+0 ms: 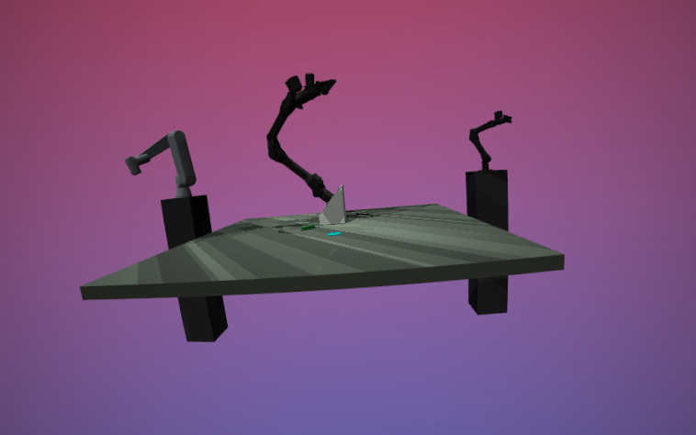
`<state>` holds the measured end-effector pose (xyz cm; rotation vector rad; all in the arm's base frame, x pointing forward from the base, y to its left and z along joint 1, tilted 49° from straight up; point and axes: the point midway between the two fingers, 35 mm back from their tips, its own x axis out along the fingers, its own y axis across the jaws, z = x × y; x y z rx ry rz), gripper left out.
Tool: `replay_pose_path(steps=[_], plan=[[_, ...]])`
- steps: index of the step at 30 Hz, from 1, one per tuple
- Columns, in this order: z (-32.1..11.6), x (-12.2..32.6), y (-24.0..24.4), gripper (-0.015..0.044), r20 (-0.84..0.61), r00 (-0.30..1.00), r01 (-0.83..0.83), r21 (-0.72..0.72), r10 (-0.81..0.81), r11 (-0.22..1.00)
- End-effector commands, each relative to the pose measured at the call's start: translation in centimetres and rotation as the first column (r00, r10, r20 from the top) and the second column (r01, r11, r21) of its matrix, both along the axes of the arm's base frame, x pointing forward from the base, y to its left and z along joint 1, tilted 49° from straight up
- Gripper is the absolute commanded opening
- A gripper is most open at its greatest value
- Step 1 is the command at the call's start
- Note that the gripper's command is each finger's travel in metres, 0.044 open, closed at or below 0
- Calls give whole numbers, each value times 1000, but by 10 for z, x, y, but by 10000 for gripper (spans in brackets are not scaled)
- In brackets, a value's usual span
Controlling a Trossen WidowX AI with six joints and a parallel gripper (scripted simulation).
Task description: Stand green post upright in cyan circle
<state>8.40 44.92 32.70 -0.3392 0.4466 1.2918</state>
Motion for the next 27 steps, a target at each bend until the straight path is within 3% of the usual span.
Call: replay_pose_path(steps=[1,13,27], plan=[[-21,26,-15,233,-43,992,115,-61,-118,991],[-76,92,-72,233,-117,879,428,-235,-462,873],[-130,144,-159,233,-101,600,702,-408,-793,583]])
